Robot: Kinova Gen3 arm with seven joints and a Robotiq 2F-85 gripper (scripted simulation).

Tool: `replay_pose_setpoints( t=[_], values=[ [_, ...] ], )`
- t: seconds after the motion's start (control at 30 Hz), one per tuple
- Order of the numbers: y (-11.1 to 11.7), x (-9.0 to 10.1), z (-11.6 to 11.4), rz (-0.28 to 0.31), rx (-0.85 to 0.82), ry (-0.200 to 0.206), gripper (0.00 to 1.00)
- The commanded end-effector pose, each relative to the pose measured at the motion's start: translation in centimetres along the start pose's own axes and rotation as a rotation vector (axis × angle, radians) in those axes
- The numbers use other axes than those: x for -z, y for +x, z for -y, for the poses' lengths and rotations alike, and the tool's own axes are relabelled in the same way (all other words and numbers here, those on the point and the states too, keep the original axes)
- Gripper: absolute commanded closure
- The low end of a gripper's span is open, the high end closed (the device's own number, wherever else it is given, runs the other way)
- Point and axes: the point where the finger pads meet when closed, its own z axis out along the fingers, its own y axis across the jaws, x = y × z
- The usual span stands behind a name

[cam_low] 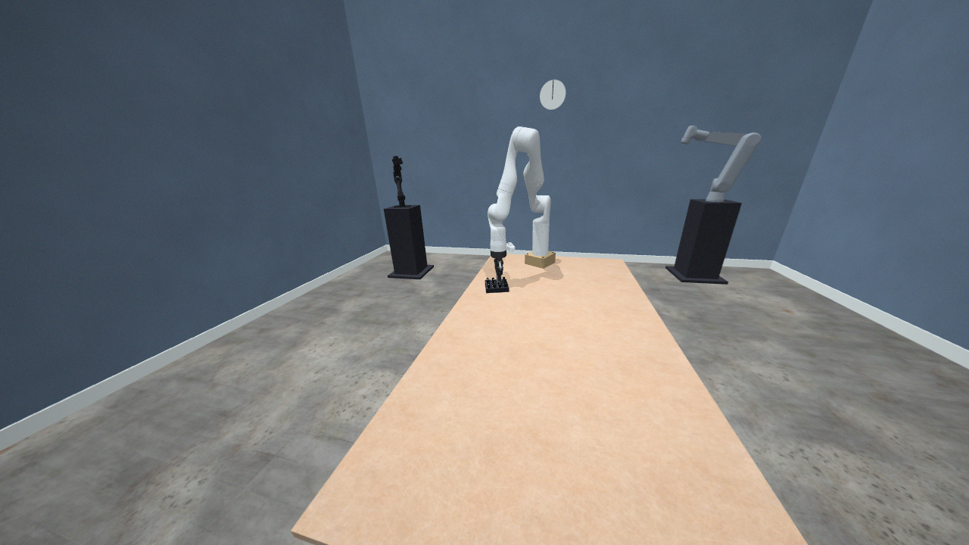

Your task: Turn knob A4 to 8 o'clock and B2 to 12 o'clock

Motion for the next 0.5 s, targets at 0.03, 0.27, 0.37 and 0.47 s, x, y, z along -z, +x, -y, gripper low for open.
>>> replay_pose_setpoints(
  t=[0.03, 0.27, 0.37, 0.47],
  values=[
    [-0.02, -0.01, 0.01, 0.0, 0.0, 0.0, 0.92],
    [-0.02, -0.01, 0.01, 0.0, -0.003, 0.0, 0.92],
    [-0.02, -0.01, 0.01, 0.0, -0.006, 0.0, 0.92],
    [-0.02, -0.01, 0.01, 0.0, -0.014, 0.0, 0.92]
  ],
)
